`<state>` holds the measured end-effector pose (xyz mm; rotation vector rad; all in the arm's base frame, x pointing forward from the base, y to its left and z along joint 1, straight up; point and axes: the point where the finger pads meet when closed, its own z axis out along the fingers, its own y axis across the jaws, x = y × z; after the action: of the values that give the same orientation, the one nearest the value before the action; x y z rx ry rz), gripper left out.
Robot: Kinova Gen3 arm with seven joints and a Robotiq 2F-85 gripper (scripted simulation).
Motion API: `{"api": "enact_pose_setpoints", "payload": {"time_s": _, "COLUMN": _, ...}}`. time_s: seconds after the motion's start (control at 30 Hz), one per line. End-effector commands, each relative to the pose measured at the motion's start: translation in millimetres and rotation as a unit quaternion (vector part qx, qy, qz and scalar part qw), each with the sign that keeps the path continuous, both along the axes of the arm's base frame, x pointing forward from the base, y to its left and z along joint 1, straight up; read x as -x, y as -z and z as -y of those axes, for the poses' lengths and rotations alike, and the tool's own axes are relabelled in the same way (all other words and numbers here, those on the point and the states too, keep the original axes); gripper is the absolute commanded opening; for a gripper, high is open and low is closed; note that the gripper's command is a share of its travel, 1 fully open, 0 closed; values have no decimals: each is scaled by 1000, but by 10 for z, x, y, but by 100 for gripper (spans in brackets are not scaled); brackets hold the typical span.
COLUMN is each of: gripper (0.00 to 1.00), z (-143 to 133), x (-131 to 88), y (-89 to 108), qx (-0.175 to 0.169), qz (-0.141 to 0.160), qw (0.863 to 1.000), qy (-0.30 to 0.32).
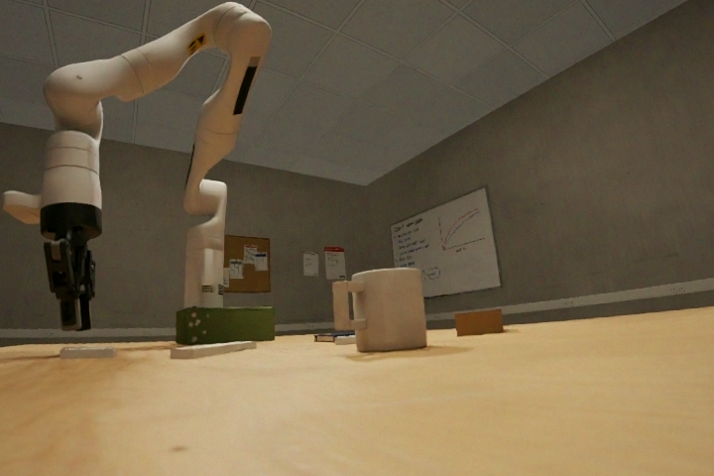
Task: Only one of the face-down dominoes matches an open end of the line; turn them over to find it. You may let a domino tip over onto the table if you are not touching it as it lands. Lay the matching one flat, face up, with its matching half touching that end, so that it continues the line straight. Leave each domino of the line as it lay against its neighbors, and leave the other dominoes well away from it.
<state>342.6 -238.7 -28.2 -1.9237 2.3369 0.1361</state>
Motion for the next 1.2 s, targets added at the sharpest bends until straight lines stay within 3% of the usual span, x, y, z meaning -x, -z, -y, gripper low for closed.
{"api": "enact_pose_setpoints", "payload": {"time_s": 0.0, "gripper": 49, "z": 8, "x": -4, "y": 4, "qx": 0, "qz": 1, "qw": 1000, "qy": 1}}
{"api": "enact_pose_setpoints", "payload": {"time_s": 0.5, "gripper": 49, "z": 8, "x": -6, "y": 241, "qx": 0, "qz": 1, "qw": 1000, "qy": 1}}
{"api": "enact_pose_setpoints", "payload": {"time_s": 1.17, "gripper": 49, "z": 8, "x": -7, "y": 267, "qx": 0, "qz": 1, "qw": 1000, "qy": 1}}
